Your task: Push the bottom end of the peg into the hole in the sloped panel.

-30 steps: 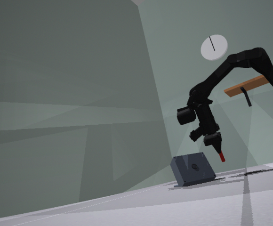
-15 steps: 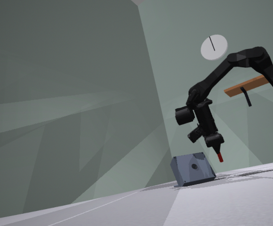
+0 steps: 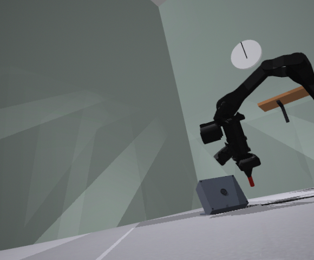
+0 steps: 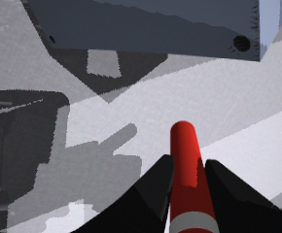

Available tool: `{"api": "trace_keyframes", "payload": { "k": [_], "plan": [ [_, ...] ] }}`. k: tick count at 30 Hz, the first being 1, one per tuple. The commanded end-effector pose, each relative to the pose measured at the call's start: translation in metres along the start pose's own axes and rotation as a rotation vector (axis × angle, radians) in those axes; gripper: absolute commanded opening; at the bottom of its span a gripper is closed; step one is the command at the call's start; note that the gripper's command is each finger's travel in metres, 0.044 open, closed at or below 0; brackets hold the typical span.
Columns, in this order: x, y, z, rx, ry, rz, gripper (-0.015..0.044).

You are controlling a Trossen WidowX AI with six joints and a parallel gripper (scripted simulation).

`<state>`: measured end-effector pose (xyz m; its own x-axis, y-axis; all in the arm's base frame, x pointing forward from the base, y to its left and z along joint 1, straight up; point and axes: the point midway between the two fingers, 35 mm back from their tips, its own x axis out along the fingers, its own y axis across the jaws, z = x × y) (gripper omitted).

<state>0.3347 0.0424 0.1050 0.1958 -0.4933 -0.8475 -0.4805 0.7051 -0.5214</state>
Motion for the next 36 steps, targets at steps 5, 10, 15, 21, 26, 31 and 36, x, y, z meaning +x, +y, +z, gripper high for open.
{"api": "trace_keyframes", "payload": {
  "k": [5,10,15,21,26,31,36],
  "plan": [
    [-0.002,0.009,0.002,-0.078,-0.005,-0.039,0.0],
    [-0.005,0.013,0.004,-0.118,-0.013,-0.062,0.0],
    [-0.008,0.018,0.007,-0.158,-0.021,-0.085,0.0],
    [-0.012,0.023,0.009,-0.206,-0.03,-0.113,0.0],
    [-0.015,0.028,0.011,-0.245,-0.038,-0.137,0.0],
    [-0.018,0.033,0.013,-0.284,-0.046,-0.161,0.0],
    [-0.021,0.038,0.015,-0.323,-0.054,-0.186,0.0]
  ]
}}
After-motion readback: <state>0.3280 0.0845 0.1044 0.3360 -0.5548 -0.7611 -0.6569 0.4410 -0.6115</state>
